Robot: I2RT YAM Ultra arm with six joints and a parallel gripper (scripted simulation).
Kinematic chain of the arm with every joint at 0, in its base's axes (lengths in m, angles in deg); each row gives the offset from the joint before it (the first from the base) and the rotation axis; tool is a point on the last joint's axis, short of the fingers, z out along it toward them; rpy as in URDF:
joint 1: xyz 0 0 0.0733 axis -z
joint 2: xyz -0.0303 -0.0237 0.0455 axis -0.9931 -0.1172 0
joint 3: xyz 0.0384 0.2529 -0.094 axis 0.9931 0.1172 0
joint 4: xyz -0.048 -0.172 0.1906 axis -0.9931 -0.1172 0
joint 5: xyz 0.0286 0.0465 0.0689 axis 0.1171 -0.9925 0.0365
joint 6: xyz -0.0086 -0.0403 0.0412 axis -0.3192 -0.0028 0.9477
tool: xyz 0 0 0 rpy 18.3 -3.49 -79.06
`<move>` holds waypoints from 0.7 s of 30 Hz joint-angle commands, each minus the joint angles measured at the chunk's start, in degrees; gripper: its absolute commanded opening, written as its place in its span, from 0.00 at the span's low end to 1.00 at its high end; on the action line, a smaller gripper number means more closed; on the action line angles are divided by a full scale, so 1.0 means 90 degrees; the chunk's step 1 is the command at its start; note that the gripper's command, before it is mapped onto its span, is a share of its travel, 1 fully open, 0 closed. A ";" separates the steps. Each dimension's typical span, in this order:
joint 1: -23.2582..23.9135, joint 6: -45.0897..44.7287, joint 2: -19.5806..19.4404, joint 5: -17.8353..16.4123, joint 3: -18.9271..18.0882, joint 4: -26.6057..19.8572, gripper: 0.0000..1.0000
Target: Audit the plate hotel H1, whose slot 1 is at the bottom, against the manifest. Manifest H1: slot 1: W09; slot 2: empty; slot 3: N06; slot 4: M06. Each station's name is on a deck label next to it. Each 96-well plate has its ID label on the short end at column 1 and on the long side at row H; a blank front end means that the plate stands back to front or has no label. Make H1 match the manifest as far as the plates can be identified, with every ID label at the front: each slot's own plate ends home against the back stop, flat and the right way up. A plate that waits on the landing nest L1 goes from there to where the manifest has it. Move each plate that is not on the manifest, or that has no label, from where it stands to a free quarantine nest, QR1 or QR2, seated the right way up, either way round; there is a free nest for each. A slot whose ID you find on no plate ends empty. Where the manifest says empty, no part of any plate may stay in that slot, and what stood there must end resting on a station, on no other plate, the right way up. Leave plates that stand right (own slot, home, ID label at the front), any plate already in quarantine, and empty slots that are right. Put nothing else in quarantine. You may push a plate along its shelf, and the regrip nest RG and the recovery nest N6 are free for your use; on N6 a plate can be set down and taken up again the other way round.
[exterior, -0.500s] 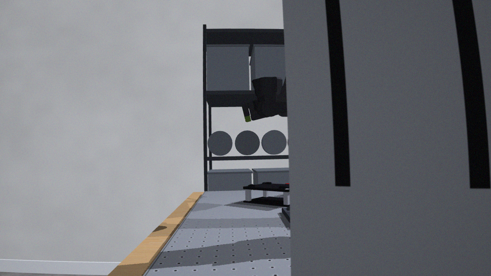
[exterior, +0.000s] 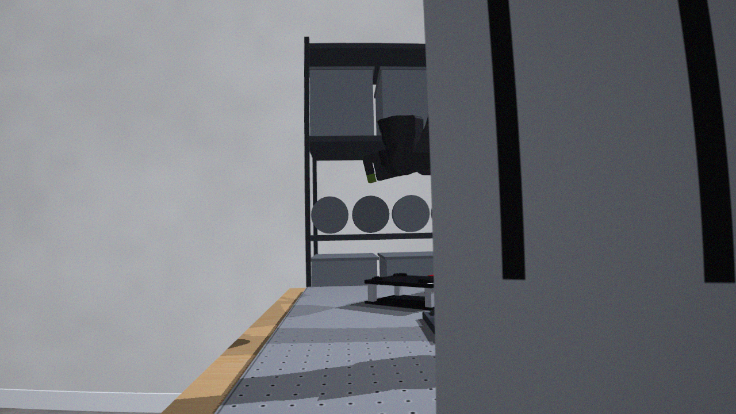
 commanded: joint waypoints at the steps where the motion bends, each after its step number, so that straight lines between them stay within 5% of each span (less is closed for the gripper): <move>1: 0.0019 0.0007 0.0050 0.0000 -0.0036 -0.0049 1.00; 2: 0.0019 0.0007 0.0050 0.0000 -0.0036 -0.0049 1.00; 3: -0.0070 0.0134 0.0261 -0.0130 0.0150 -0.0271 0.00; 7: -0.0242 0.0198 0.0367 -0.0180 -0.0131 -0.0577 0.00; 10: -0.0301 0.0405 0.0613 -0.0416 0.0160 -0.1199 0.00; 15: -0.0565 0.0195 0.0210 -0.0143 -0.0166 -0.1072 0.00; 17: -0.0593 0.0417 0.0605 -0.0389 -0.0143 -0.1521 0.00; 21: -0.0661 0.0474 0.0654 -0.0434 -0.0159 -0.1742 0.00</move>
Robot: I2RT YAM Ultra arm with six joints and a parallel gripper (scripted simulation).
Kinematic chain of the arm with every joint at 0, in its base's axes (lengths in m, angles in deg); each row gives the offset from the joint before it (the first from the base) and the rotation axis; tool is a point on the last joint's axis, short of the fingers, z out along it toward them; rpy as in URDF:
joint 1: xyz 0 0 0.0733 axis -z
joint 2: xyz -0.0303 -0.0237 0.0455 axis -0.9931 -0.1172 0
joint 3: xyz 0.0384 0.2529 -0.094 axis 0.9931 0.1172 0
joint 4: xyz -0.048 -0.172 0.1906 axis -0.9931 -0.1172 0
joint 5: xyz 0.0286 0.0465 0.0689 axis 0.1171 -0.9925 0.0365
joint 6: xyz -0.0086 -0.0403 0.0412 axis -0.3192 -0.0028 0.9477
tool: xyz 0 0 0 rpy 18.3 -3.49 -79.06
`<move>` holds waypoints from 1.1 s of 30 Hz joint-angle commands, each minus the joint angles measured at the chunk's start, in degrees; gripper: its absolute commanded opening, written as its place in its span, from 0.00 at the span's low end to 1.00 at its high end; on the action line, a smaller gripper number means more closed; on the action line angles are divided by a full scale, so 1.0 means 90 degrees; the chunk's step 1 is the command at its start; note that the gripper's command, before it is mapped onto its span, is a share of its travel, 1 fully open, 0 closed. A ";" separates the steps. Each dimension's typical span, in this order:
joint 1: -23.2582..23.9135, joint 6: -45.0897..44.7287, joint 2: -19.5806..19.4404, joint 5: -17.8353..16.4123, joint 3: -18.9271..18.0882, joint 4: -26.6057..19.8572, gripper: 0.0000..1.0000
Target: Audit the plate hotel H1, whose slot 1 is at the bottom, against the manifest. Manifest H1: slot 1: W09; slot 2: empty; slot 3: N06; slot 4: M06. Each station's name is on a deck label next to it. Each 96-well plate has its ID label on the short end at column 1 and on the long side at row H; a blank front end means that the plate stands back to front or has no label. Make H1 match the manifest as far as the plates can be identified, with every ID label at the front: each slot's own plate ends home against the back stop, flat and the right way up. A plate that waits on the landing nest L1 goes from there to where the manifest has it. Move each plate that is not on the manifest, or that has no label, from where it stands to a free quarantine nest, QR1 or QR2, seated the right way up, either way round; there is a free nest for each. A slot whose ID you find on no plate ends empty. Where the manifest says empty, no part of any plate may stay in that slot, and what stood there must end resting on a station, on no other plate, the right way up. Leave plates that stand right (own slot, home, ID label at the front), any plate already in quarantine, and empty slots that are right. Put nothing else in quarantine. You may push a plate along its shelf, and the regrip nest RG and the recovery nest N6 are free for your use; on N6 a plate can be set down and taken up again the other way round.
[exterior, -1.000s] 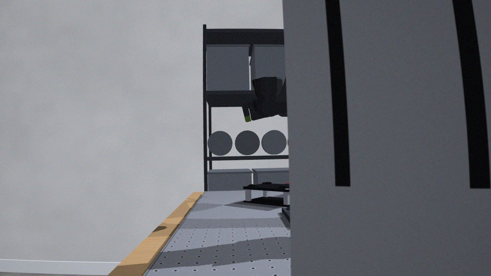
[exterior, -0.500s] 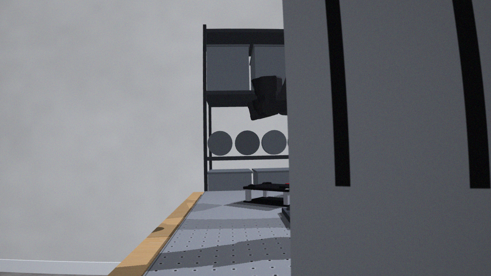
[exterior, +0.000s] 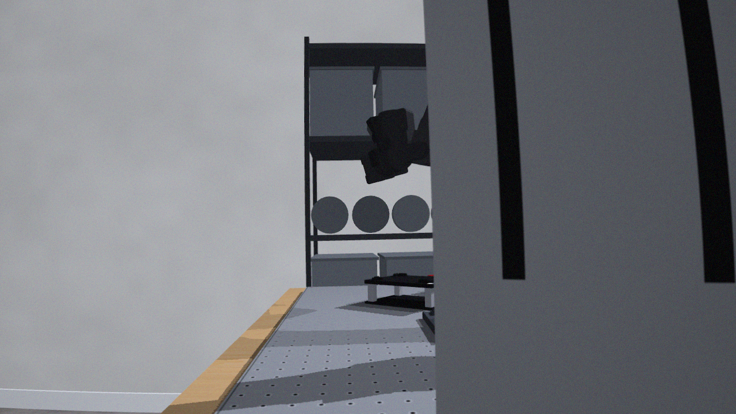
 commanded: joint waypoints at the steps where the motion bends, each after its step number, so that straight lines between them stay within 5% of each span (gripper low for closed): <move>1: -0.0110 0.0172 0.0324 -0.0186 -0.0165 -0.0624 0.00; 3: -0.0140 0.0285 0.0482 -0.0362 -0.0138 -0.1032 0.00; 9: -0.0483 0.0091 0.0026 -0.0001 -0.0223 -0.0860 0.00; 11: -0.0506 0.0296 0.0407 -0.0259 -0.0227 -0.1308 0.00; 15: -0.0577 0.0338 0.0446 -0.0299 -0.0237 -0.1494 0.00; 18: -0.0604 0.0492 0.0673 -0.0583 -0.0237 -0.2137 0.00; 24: -0.0967 0.0392 0.0248 -0.0194 -0.0266 -0.1971 0.00; 27: -0.1001 0.0571 0.0678 -0.0553 -0.0295 -0.2606 0.00; 33: -0.1094 0.0655 0.0760 -0.0650 -0.0333 -0.3020 0.00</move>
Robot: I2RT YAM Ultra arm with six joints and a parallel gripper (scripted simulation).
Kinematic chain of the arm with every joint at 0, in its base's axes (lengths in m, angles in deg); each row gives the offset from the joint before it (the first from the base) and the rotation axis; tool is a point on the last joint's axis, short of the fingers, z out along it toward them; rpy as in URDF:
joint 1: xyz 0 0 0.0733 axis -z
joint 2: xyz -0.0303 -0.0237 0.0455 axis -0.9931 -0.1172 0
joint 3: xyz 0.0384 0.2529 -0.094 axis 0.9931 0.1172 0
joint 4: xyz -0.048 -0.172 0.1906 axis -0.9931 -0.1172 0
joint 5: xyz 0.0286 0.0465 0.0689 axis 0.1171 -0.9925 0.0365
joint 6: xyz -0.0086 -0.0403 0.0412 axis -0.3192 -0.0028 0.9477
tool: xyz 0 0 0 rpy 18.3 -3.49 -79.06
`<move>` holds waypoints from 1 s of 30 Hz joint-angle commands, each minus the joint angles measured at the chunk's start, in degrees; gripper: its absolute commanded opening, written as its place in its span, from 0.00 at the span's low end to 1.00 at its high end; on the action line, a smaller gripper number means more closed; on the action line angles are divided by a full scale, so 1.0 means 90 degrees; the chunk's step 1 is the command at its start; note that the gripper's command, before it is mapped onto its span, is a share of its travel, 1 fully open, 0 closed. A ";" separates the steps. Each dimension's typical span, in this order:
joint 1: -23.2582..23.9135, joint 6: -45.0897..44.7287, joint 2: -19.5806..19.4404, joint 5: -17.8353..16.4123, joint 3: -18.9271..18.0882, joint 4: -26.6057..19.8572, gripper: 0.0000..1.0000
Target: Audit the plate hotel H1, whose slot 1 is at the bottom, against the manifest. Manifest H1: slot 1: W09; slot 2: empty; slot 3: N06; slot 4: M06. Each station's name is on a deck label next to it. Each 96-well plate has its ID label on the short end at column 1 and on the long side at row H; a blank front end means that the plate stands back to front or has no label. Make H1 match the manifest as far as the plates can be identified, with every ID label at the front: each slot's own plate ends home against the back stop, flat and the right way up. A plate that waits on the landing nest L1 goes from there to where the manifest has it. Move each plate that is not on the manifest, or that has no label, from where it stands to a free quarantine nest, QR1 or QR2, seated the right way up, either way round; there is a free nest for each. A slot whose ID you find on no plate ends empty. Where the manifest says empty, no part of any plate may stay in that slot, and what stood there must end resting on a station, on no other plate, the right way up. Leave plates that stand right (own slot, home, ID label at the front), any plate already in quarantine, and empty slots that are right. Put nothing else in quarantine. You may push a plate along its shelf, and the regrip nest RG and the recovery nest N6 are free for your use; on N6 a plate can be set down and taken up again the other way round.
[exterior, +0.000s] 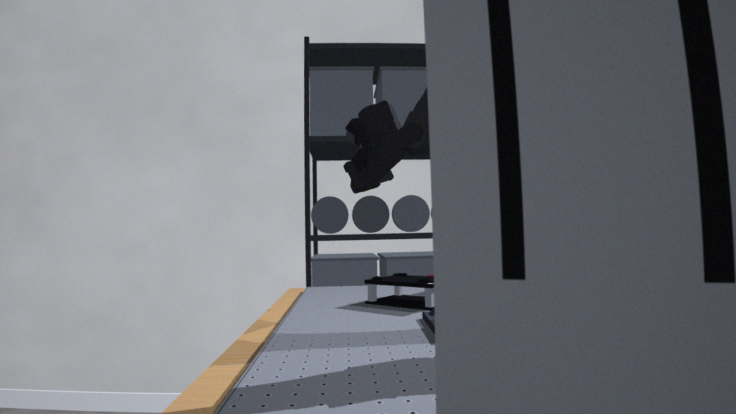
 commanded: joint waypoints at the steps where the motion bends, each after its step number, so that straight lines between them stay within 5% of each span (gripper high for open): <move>1: -0.0041 0.0152 0.0335 -0.0245 -0.0223 -0.0696 0.00; 6: -0.0377 0.0130 -0.0023 0.0108 -0.0197 -0.0563 0.00; 9: -0.0408 0.0246 0.0383 -0.0259 -0.0250 -0.1176 0.00; 12: -0.0586 0.0255 0.0257 -0.0020 -0.0237 -0.1124 0.00; 17: -0.0558 0.0355 0.0485 -0.0390 -0.0306 -0.1755 0.00; 21: -0.0862 0.0374 0.0230 -0.0086 -0.0252 -0.1662 0.00; 24: -0.0891 0.0451 0.0562 -0.0455 -0.0323 -0.2248 0.00; 27: -0.1071 0.0490 0.0512 -0.0214 -0.0288 -0.2213 0.00; 30: -0.1105 0.0544 0.0658 -0.0576 -0.0364 -0.2785 0.00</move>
